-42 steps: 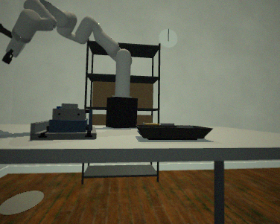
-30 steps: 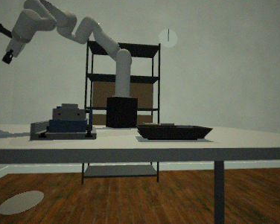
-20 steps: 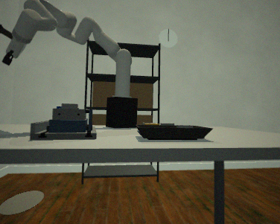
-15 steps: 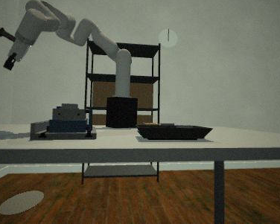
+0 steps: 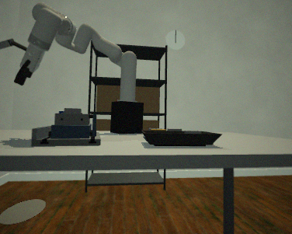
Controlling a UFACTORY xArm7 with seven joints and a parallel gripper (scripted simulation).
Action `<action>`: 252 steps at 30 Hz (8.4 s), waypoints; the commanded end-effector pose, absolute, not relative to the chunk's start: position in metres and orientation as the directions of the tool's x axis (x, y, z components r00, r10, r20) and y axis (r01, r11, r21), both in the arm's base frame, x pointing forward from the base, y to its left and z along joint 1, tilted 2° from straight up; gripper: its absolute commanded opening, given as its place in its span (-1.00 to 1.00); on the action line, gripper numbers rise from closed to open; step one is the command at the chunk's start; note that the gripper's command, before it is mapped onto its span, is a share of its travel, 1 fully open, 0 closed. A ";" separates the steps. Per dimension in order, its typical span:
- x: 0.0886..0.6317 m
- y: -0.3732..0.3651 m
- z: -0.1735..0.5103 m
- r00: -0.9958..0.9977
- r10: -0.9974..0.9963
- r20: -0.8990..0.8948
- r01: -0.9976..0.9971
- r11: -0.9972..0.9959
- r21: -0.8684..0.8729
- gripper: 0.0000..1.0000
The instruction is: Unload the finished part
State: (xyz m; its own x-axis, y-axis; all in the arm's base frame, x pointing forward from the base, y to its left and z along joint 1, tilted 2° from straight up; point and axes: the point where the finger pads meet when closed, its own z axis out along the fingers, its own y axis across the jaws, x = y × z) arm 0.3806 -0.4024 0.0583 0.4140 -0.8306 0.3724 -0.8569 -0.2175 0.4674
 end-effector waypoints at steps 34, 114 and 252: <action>0.499 -0.156 0.027 0.220 -0.975 -0.012 -0.975 -0.220 -0.041 -1.00; 0.499 -0.156 0.027 0.220 -0.975 -0.012 -0.975 -0.220 -0.041 0.37; 0.503 -0.155 -0.044 0.220 -0.975 -0.012 -0.975 -0.219 -0.041 0.37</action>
State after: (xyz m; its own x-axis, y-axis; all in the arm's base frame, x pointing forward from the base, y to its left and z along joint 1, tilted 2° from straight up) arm 0.5016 -0.1552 -0.0443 0.2197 -0.9755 -0.0135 -0.9750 -0.2191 -0.0374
